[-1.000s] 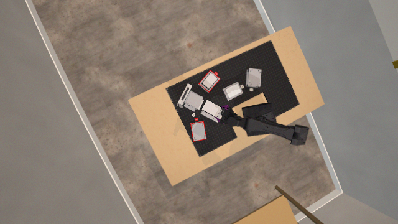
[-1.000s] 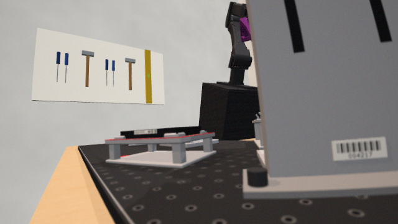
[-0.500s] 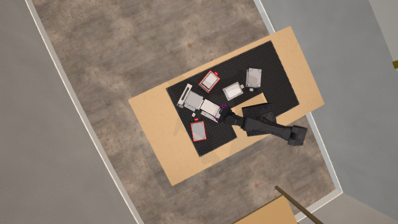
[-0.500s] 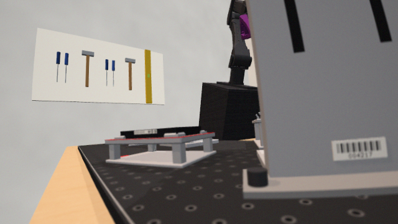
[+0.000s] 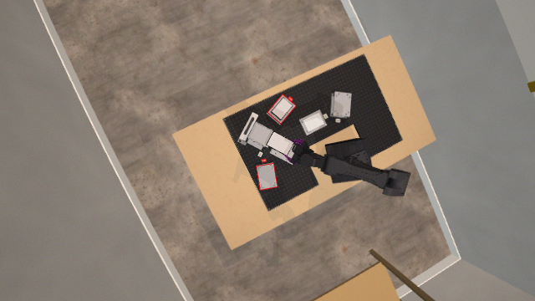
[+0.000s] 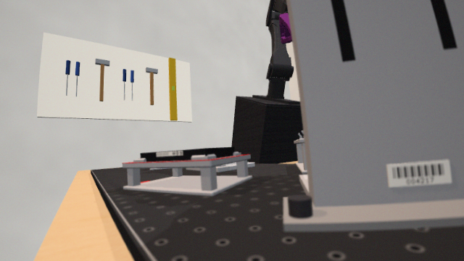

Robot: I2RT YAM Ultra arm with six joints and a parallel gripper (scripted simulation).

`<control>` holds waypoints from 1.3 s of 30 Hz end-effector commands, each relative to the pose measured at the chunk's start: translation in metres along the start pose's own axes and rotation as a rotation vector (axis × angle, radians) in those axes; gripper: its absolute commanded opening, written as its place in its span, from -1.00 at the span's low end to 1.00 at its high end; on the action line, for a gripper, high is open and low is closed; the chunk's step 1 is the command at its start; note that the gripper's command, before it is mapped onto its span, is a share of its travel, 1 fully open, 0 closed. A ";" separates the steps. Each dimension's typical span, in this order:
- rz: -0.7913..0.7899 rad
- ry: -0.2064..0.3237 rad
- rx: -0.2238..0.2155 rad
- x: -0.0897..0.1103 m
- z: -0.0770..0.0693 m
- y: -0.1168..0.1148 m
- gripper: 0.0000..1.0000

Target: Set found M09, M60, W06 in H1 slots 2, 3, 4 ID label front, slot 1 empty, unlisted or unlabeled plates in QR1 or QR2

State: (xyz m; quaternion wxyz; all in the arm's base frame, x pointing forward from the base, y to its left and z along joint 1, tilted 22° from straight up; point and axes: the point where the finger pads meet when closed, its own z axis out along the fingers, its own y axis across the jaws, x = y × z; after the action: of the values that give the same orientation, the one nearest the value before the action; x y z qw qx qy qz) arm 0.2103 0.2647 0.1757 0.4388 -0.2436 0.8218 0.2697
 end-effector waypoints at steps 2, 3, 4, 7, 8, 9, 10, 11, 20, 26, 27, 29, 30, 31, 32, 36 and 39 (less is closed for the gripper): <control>0.003 -0.032 -0.006 -0.012 0.000 0.002 0.72; 0.003 -0.032 -0.006 -0.012 0.000 0.002 0.72; 0.003 -0.032 -0.006 -0.012 0.000 0.002 0.72; 0.003 -0.032 -0.006 -0.013 0.001 0.002 0.72; 0.003 -0.032 -0.006 -0.013 0.001 0.002 0.72; 0.003 -0.032 -0.006 -0.013 0.001 0.002 0.72; 0.003 -0.032 -0.006 -0.013 0.002 0.002 0.72; 0.003 -0.032 -0.006 -0.013 0.002 0.002 0.72; 0.003 -0.032 -0.006 -0.016 0.007 0.002 0.72; 0.003 -0.032 -0.006 -0.018 0.010 0.002 0.72; 0.003 -0.032 -0.006 -0.018 0.011 0.002 0.72; 0.003 -0.032 -0.006 -0.019 0.012 0.002 0.72; 0.003 -0.032 -0.006 -0.019 0.012 0.002 0.72; 0.003 -0.032 -0.006 -0.019 0.013 0.002 0.72; 0.003 -0.032 -0.006 -0.020 0.014 0.002 0.72; 0.003 -0.032 -0.006 -0.021 0.016 0.002 0.72; 0.003 -0.032 -0.006 -0.021 0.016 0.002 0.72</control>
State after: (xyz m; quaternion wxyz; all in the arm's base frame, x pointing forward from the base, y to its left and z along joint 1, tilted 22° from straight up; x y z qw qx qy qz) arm 0.2271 0.2786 0.1791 0.4414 -0.2423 0.8203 0.2710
